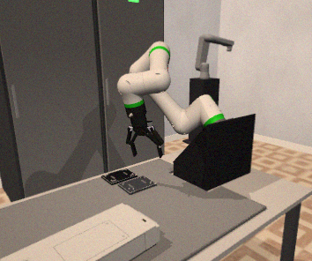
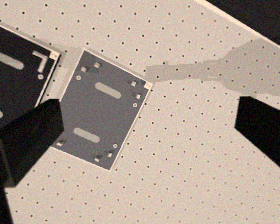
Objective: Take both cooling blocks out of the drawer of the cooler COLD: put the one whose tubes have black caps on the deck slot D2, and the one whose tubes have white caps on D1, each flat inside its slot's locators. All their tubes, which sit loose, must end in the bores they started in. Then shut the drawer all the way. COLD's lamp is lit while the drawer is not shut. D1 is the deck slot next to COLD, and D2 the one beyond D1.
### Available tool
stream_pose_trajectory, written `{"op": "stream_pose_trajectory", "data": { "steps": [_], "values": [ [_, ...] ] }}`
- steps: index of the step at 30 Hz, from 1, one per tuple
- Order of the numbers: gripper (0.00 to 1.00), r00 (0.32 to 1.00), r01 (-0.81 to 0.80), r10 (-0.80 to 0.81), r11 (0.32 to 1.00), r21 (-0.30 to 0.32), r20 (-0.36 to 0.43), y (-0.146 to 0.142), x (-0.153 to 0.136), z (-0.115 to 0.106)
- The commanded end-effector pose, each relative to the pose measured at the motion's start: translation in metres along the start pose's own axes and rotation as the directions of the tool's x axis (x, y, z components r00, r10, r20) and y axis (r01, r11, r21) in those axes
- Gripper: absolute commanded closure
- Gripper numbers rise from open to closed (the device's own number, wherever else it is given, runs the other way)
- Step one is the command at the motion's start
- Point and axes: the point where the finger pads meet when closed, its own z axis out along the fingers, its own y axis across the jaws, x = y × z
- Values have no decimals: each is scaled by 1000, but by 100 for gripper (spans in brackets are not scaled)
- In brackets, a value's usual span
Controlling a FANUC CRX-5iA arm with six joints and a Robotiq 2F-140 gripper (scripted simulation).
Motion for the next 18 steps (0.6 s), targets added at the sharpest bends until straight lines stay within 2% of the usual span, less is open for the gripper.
{"op": "stream_pose_trajectory", "data": {
  "steps": [1, 17, 18],
  "values": [
    [0, 1000, 0, 0, 1000, 1, 2, 0, 0, -1],
    [0, 1000, 0, 0, 1000, 1, 2, 0, 0, -1],
    [65, 1000, 27, -27, 1000, 2, 4, 3, -2, -4]
  ]
}}
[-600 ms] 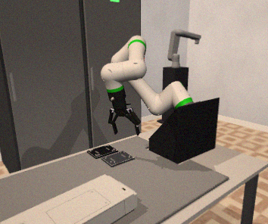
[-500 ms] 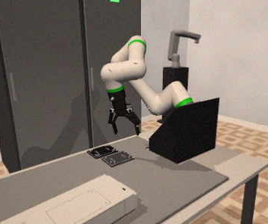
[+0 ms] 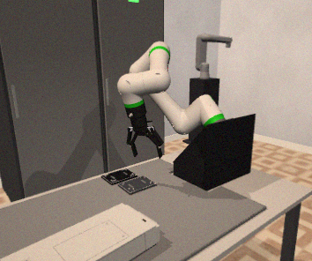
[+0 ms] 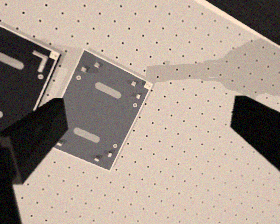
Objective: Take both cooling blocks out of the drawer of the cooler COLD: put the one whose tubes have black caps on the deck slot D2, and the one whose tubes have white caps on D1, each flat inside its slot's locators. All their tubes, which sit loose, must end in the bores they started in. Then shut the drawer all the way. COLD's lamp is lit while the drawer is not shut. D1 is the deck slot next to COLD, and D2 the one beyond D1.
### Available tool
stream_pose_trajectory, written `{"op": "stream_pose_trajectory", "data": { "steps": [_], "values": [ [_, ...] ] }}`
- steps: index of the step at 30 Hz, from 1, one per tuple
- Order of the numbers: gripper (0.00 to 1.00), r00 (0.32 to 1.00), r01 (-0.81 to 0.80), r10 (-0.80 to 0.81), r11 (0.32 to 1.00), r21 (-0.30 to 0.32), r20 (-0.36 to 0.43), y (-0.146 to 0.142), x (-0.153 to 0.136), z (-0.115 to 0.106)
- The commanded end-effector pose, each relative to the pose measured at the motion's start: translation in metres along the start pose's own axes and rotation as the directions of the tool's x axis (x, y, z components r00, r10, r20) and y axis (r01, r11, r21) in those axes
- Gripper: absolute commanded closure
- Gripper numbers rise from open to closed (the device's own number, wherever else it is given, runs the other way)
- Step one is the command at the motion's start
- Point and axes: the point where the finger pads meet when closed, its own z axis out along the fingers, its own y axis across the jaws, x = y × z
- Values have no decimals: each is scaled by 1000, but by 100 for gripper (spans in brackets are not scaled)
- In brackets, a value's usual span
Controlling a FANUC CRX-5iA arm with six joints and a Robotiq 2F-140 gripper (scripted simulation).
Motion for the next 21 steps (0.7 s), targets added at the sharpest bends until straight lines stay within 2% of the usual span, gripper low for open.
{"op": "stream_pose_trajectory", "data": {
  "steps": [1, 7, 14, 16, 21],
  "values": [
    [65, 999, 52, -52, 999, 4, 6, 5, -3, -6],
    [65, 978, 210, -210, 978, 16, 17, 11, -5, -11],
    [65, 922, 386, -387, 922, 34, 24, 19, -7, -18],
    [65, 922, 386, -387, 922, 34, 24, 19, -7, -18],
    [65, 862, 505, -506, 862, 48, 25, 27, -9, -24]
  ]
}}
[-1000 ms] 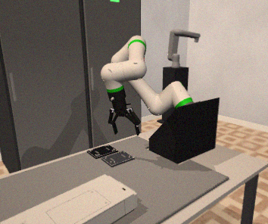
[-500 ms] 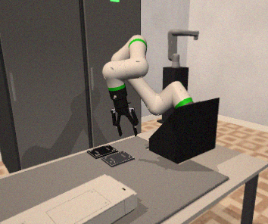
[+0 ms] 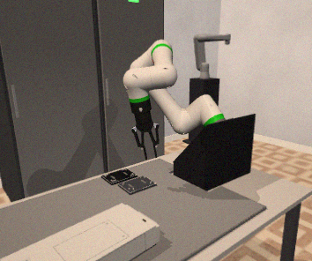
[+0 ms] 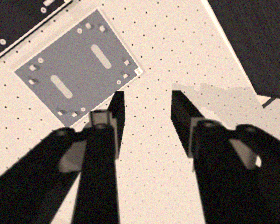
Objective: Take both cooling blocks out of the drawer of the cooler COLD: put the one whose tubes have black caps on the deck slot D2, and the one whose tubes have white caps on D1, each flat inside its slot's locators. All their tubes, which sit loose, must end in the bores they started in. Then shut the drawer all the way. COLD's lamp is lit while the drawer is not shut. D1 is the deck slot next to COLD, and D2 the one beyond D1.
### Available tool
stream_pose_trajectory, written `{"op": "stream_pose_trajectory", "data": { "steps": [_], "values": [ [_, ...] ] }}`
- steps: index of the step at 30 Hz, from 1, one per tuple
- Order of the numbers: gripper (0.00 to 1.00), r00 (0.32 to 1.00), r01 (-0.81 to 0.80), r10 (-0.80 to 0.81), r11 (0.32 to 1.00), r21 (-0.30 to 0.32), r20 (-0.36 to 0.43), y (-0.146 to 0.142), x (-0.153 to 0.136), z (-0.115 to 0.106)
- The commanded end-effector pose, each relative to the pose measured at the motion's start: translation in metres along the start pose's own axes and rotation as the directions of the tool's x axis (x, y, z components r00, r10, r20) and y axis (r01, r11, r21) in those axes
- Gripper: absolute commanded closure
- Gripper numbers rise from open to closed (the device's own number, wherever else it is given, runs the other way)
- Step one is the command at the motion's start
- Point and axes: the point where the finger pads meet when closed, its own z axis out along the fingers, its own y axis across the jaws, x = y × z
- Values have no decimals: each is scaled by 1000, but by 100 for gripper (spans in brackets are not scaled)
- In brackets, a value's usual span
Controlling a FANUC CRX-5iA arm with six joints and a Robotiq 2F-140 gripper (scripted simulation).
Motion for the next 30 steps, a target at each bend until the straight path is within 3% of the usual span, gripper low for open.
{"op": "stream_pose_trajectory", "data": {
  "steps": [1, 13, 30],
  "values": [
    [65, 997, 82, -83, 997, 8, 5, 2, -3, -3],
    [65, 940, 341, -341, 940, 33, 9, 10, -10, -12],
    [65, 734, 677, -679, 732, 72, -9, 23, -21, -25]
  ]
}}
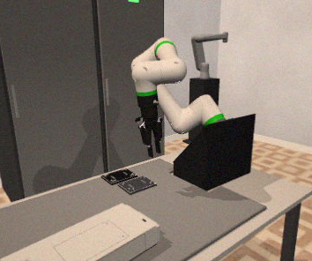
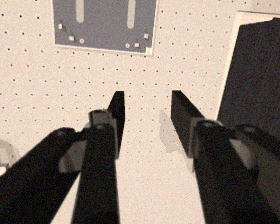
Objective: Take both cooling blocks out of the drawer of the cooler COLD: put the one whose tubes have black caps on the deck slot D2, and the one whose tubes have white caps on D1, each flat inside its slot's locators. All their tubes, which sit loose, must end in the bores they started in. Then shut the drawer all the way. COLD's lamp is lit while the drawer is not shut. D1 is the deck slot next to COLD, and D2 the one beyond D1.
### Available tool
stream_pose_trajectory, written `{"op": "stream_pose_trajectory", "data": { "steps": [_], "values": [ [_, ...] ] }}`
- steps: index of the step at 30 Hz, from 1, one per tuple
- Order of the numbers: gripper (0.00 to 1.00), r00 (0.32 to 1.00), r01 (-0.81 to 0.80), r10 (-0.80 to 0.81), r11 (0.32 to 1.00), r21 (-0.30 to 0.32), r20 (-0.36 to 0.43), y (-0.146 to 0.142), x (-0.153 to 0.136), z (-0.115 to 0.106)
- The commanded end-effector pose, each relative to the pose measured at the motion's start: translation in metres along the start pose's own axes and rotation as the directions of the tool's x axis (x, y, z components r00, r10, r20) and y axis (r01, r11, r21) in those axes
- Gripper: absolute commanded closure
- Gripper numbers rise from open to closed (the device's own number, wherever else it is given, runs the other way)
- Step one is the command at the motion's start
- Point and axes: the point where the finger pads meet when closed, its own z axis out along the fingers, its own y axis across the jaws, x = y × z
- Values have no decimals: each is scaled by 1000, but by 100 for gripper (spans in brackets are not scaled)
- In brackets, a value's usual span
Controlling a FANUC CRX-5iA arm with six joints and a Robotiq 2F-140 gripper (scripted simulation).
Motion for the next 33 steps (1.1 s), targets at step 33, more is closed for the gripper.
{"op": "stream_pose_trajectory", "data": {
  "steps": [33],
  "values": [
    [65, 696, 718, -716, 694, 51, -56, 6, -33, -26]
  ]
}}
